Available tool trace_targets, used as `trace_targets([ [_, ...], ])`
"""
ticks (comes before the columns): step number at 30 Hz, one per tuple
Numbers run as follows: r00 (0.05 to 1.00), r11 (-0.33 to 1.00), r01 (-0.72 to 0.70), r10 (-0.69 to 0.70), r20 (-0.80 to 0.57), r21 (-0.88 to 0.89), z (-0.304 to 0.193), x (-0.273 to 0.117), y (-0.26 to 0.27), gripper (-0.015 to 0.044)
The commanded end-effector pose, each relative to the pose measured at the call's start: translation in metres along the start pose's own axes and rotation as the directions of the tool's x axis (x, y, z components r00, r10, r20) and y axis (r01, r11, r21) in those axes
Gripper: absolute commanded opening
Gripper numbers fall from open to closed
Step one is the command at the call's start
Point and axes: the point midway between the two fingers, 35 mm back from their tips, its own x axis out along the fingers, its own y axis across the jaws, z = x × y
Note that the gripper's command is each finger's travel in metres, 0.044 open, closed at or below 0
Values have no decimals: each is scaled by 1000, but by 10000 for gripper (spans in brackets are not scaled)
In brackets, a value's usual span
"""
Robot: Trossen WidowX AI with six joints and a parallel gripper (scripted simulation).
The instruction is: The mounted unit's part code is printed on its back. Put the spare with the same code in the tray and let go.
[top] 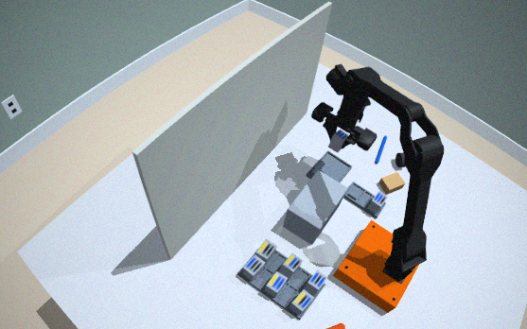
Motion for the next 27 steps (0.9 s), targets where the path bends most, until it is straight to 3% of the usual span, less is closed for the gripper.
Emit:
trace_targets([
  [1,1000,1000,10,-10,-1,4,0,6,-1,0],
  [27,1000,1000,9,-9,-1,4,0,28,-1,0],
])
